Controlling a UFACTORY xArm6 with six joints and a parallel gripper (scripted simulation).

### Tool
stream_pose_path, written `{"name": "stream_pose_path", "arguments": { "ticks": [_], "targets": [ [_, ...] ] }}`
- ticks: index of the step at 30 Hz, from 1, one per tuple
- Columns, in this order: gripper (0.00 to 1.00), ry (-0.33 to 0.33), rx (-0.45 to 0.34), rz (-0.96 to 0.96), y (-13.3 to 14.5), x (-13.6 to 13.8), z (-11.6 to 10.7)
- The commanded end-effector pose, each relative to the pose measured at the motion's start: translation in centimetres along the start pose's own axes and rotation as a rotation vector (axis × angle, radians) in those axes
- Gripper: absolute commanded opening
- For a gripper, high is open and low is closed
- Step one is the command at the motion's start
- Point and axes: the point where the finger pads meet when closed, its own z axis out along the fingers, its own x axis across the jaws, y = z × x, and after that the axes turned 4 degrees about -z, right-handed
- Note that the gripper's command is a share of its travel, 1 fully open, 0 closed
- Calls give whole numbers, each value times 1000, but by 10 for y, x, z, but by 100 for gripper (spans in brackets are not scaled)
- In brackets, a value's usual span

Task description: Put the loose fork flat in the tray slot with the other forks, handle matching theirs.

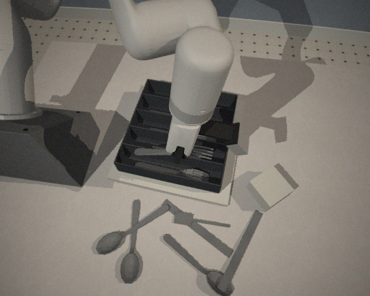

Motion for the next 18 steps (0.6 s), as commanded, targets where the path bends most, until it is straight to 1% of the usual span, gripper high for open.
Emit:
{"name": "stream_pose_path", "arguments": {
  "ticks": [1,18],
  "targets": [
    [5,2,3,-1,-1,0,0],
    [5,2,3,-1,-5,1,26]
  ]
}}
